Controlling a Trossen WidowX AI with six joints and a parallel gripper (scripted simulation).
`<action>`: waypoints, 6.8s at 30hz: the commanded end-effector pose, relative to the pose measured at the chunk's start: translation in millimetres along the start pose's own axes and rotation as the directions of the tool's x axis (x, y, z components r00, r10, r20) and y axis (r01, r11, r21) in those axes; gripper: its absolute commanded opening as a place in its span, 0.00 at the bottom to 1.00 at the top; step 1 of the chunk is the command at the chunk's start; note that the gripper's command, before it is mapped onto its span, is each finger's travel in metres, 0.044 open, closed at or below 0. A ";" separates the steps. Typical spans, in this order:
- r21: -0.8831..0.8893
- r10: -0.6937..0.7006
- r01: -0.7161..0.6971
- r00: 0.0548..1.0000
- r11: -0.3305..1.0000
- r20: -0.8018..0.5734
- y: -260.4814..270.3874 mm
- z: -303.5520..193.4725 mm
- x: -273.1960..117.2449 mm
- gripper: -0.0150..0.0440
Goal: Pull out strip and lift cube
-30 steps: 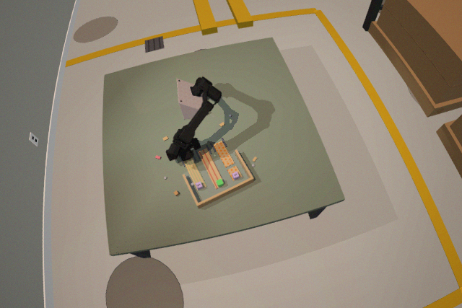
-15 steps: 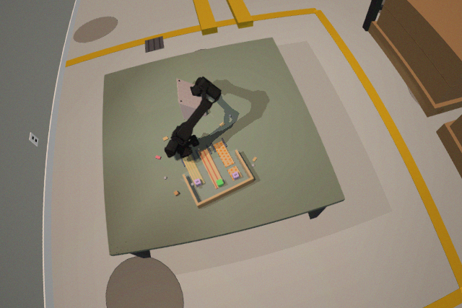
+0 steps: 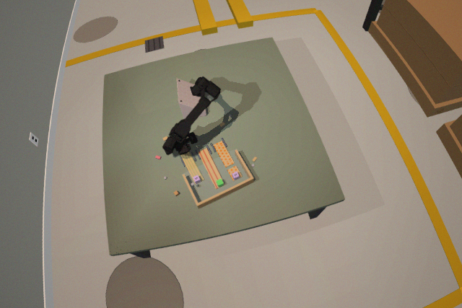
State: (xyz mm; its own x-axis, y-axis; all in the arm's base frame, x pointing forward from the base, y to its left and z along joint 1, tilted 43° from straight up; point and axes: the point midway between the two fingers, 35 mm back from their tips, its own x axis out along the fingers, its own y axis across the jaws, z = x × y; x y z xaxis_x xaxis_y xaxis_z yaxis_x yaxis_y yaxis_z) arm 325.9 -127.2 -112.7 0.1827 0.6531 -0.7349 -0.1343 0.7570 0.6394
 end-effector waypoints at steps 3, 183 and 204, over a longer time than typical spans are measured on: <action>0.013 0.003 -0.003 0.999 1.000 -0.035 1.0 -18.8 6.1 0.25; -0.009 0.004 -0.004 1.000 1.000 -0.030 3.7 115.7 -11.1 0.68; -0.019 -0.004 0.004 1.000 1.000 -0.030 3.5 116.8 -6.1 0.47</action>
State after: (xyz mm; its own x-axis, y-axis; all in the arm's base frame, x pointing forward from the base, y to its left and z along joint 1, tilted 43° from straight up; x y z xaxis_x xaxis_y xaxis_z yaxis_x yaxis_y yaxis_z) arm 438.0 -130.6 -79.7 0.1538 0.6504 -0.7439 -0.1514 0.7595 0.6327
